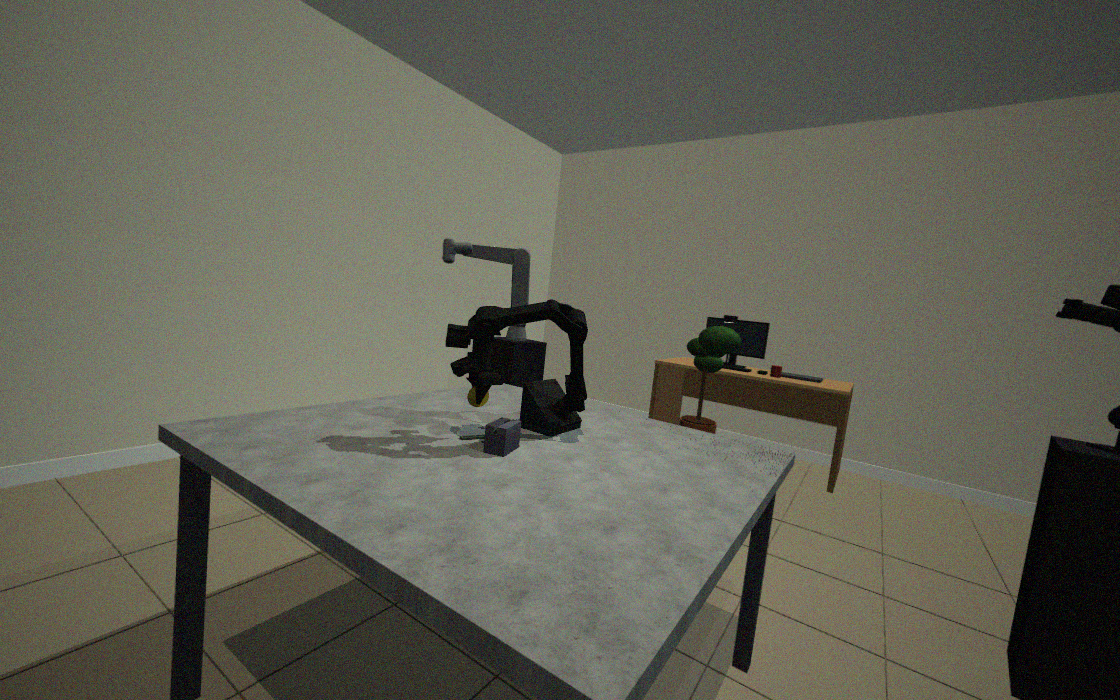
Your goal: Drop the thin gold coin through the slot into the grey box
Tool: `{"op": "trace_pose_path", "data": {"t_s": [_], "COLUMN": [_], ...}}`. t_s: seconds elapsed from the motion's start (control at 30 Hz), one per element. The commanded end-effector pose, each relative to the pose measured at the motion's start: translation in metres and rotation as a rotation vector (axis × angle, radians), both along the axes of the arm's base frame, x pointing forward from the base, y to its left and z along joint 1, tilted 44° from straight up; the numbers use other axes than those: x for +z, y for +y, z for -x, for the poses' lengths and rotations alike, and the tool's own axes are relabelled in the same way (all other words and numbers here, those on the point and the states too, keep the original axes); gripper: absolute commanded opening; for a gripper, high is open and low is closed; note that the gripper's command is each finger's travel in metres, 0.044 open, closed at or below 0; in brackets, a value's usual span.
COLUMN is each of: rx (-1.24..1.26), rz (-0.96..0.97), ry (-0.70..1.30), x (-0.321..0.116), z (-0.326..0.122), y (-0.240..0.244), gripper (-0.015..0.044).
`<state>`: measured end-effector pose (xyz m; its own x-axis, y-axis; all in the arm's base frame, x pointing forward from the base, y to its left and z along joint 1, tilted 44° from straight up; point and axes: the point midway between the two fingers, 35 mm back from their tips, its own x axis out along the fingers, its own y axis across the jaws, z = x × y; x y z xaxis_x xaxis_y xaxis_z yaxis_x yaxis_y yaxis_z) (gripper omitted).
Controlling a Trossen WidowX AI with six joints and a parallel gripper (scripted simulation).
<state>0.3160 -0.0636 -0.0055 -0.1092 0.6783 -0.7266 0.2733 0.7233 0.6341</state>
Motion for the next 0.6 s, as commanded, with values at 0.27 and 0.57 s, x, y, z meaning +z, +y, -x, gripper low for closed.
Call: {"op": "trace_pose_path", "data": {"t_s": [0.27, 0.57], "rx": [0.231, 0.451], "rz": [-0.030, -0.063], "ry": [-0.216, -0.421], "x": [0.0002, -0.0018], "z": [-0.0048, -0.0090], "y": [-0.0038, -0.0053], "gripper": [0.0000, 0.0000]}}
